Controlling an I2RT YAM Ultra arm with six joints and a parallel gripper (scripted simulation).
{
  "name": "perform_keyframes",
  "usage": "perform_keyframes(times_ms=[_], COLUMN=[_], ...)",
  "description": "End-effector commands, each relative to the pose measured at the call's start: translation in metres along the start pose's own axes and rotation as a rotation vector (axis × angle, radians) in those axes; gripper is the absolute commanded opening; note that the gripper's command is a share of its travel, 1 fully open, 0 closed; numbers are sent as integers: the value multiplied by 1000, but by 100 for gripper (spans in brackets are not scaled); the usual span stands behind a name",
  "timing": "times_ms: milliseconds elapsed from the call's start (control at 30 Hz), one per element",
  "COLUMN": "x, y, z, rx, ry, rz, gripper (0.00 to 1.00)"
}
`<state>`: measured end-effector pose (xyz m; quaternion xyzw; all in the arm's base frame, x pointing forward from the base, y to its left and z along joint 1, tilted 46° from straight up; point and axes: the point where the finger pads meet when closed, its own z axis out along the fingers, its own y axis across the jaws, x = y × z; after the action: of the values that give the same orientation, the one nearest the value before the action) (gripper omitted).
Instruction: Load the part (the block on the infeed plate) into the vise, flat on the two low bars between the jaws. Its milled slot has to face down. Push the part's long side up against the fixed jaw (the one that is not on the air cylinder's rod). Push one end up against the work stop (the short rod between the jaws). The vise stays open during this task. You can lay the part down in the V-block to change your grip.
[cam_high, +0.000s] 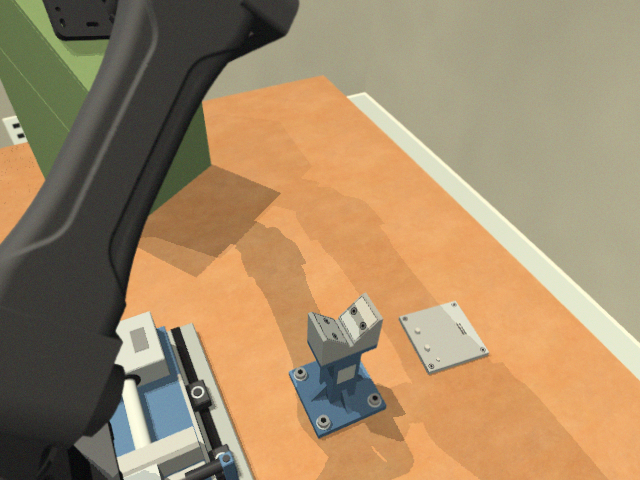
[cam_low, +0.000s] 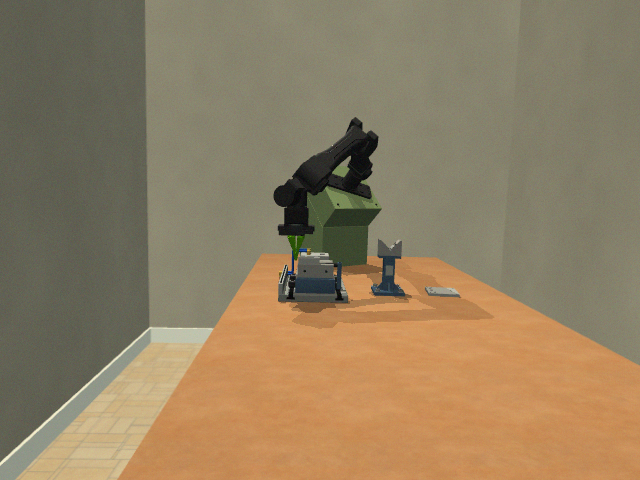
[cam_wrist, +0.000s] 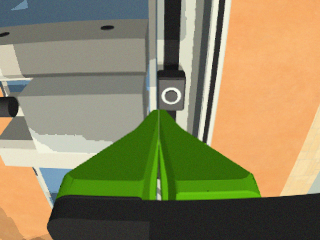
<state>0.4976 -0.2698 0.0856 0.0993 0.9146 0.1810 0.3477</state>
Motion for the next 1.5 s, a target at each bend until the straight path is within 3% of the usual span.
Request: perform_keyframes(times_ms=[0, 1467], x=[-7, -8], y=[-1, 16], z=[-13, -11], rx=[19, 5], ry=[-26, -25], rz=[-2, -5], gripper=[0, 0])
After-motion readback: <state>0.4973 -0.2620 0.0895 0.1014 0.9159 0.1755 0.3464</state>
